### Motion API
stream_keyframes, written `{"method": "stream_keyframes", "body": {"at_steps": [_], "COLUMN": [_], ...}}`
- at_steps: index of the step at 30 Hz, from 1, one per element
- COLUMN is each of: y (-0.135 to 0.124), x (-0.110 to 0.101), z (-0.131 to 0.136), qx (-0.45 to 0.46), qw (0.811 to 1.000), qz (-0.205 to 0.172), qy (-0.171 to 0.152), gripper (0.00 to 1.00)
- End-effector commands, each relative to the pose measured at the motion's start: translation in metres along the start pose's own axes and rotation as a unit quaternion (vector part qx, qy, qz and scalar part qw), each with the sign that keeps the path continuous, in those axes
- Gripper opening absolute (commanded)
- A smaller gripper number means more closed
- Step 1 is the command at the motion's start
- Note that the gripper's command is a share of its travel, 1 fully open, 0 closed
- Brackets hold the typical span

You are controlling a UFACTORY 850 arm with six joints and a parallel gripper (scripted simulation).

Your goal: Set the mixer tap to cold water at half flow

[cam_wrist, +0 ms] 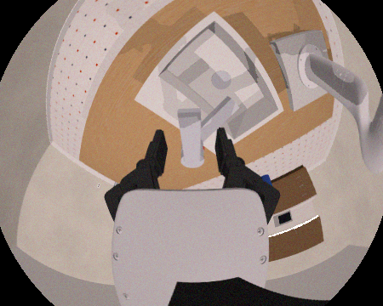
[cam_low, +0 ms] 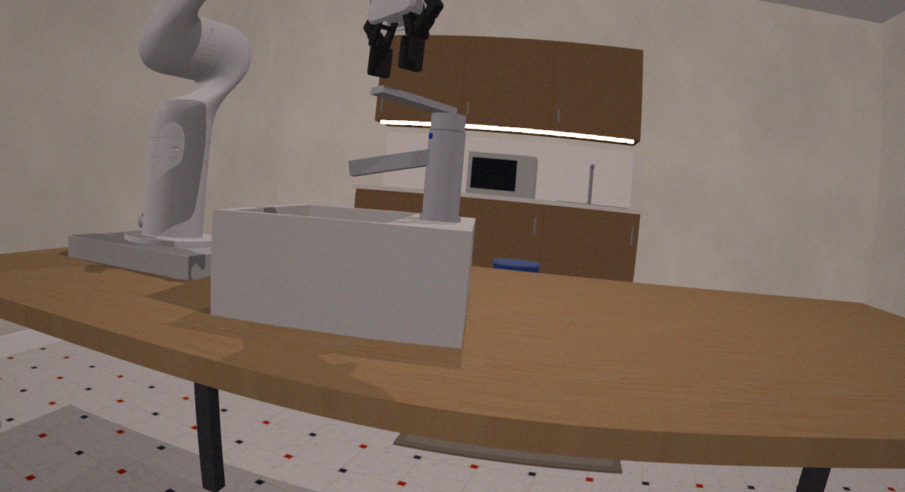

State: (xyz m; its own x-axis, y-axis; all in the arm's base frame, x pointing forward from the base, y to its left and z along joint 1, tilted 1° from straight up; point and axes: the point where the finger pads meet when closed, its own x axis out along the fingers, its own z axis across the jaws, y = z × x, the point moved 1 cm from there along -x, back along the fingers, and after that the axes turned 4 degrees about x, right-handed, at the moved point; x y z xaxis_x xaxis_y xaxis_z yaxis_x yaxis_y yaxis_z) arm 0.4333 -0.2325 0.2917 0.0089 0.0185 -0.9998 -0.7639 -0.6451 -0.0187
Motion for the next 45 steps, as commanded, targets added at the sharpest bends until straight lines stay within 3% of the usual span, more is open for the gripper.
{"method": "stream_keyframes", "body": {"at_steps": [1,45], "y": [-0.0003,-0.0006], "x": [0.0025,0.009], "z": [-0.0007,-0.0013], "qx": [0.0,0.0], "qw": [1.0,1.0], "qz": [0.0,0.0], "qy": [0.001,0.001], "gripper": [0.65,0.65]}}
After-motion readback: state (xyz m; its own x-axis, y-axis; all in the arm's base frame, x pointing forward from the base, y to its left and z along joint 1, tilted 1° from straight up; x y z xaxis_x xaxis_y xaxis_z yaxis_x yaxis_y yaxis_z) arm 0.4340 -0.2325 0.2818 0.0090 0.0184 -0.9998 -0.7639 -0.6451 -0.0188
